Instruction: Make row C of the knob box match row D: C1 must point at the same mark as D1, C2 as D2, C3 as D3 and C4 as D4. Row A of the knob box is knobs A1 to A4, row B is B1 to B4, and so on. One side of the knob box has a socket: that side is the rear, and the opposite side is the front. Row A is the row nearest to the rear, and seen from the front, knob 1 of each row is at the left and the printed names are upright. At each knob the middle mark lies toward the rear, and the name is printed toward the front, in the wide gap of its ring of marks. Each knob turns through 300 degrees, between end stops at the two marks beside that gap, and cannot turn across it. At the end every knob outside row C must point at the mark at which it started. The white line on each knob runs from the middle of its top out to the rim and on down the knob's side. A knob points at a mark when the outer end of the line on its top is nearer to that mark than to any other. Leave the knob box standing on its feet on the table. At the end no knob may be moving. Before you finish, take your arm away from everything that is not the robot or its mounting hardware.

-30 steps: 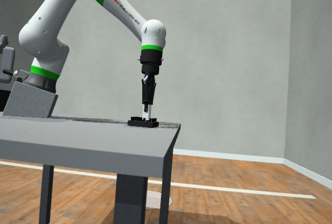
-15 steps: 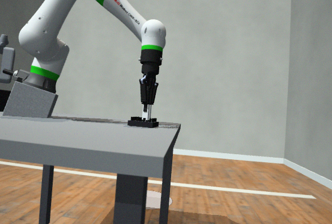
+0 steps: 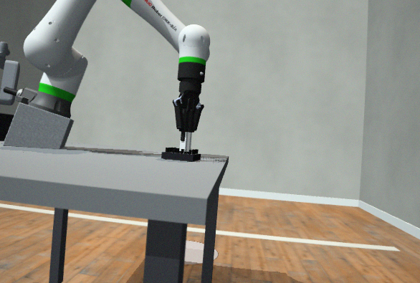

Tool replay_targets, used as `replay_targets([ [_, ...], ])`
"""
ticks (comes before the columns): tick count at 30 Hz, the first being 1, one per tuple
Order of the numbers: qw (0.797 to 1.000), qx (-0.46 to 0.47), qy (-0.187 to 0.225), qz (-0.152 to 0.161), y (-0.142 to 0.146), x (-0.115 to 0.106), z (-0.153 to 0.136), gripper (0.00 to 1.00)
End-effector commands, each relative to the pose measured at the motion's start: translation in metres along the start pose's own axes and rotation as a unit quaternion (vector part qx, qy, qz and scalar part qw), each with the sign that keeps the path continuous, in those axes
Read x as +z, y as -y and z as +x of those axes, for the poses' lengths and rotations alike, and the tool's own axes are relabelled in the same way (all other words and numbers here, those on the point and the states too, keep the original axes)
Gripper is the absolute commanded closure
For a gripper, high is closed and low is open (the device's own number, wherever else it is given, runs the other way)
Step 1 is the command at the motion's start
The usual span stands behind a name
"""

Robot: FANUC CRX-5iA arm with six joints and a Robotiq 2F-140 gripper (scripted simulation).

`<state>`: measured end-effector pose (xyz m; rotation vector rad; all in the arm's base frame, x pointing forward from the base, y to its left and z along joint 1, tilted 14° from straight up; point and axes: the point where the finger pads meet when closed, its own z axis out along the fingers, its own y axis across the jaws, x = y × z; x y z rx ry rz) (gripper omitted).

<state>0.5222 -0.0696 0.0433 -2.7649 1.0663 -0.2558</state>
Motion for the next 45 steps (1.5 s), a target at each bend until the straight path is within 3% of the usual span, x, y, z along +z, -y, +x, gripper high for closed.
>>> replay_targets([
  [1, 0.999, 0.049, -0.002, -0.002, 0.0001, -0.0001, 0.0001, 0.95],
  [21, 0.966, 0.259, -0.002, -0.001, 0.0001, -0.0001, 0.0001, 0.95],
  [36, 0.911, 0.413, -0.002, -0.001, 0.0001, -0.0001, 0.0001, 0.95],
  [45, 0.888, 0.46, -0.002, -0.001, 0.0001, -0.0001, 0.0001, 0.95],
])
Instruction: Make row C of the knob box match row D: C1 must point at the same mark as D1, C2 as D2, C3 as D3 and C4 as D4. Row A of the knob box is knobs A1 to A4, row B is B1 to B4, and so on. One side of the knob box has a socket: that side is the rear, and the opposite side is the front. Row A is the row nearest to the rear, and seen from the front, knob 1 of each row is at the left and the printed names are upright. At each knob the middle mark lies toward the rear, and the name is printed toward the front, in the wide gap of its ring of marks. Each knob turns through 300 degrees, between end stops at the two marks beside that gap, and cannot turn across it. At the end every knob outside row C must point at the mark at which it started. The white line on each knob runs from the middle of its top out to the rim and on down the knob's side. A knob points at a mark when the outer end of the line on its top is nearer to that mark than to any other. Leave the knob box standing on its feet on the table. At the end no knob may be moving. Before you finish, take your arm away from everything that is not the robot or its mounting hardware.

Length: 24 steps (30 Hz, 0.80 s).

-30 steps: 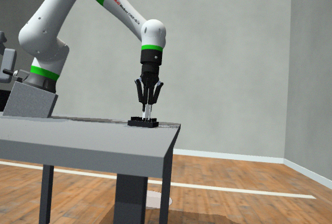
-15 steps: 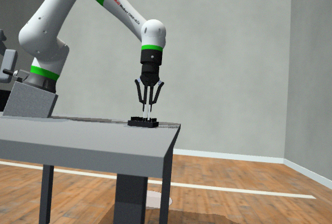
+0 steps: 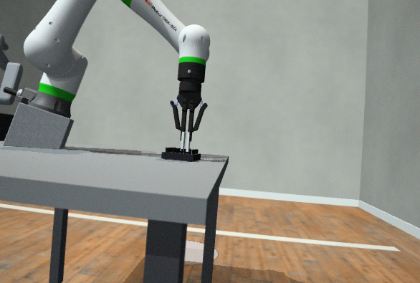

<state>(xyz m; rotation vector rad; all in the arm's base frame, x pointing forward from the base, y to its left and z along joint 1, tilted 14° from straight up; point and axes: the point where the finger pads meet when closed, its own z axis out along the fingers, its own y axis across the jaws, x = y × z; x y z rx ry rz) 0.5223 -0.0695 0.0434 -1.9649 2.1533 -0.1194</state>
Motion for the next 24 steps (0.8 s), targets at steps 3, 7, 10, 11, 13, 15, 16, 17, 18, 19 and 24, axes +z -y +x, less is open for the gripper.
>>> replay_targets([
  [3, 0.999, 0.032, -0.001, 0.0, 0.0001, -0.0001, 0.0001, 0.95],
  [7, 0.999, 0.05, -0.001, 0.0, 0.0001, -0.0001, 0.0001, 0.95],
  [10, 0.999, 0.053, -0.001, 0.0, 0.0001, -0.0001, 0.0001, 0.95],
  [11, 0.998, 0.057, -0.001, 0.0, 0.0001, -0.0001, 0.0001, 0.95],
  [13, 0.998, 0.062, -0.001, 0.0, 0.0001, -0.0001, 0.0001, 0.95],
  [15, 0.998, 0.067, -0.001, 0.0, 0.0001, -0.0001, 0.0001, 0.95],
  [16, 0.998, 0.068, -0.001, 0.0, 0.0001, -0.0001, 0.0001, 0.95],
  [17, 0.998, 0.07, -0.001, 0.0, 0.0001, -0.0001, 0.0001, 0.95],
  [18, 0.997, 0.071, -0.001, 0.0, 0.0001, -0.0001, 0.0001, 0.95],
  [19, 0.997, 0.072, -0.001, 0.0, 0.0001, -0.0001, 0.0001, 0.95],
  [24, 0.997, 0.074, -0.001, 0.0, 0.0001, -0.0001, 0.0001, 0.95],
])
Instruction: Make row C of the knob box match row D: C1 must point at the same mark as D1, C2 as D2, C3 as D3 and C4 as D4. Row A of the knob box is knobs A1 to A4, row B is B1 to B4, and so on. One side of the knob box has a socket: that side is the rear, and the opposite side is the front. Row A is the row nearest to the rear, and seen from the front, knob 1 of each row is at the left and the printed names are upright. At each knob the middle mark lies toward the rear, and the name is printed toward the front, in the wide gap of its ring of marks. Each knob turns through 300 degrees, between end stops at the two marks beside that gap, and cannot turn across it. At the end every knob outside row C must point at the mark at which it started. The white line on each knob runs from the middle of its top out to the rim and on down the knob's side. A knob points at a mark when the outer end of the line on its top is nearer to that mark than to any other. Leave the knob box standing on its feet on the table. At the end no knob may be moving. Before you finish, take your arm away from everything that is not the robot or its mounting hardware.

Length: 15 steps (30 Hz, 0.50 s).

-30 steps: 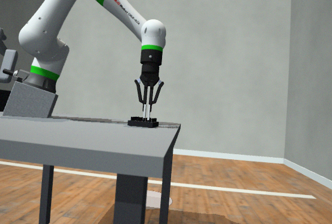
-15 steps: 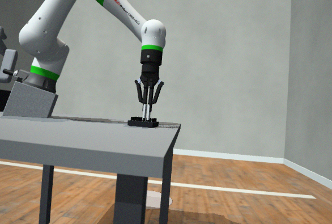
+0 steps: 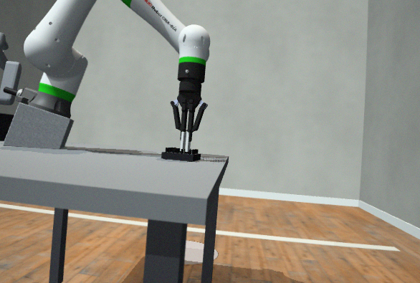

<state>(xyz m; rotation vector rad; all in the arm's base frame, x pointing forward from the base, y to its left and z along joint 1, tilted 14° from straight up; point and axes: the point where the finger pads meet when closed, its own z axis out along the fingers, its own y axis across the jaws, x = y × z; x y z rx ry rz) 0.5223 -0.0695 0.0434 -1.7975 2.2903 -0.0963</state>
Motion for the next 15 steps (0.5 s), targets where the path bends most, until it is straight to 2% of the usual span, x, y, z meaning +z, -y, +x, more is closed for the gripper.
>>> replay_targets([
  [1, 1.0, 0.0, 0.0, 0.0, 0.0001, -0.0001, 0.0001, 0.95],
  [14, 1.0, 0.001, 0.0, 0.0, 0.0001, -0.0001, 0.0001, 0.95],
  [15, 1.0, 0.001, 0.0, 0.0, 0.0001, -0.0001, 0.0001, 0.88],
])
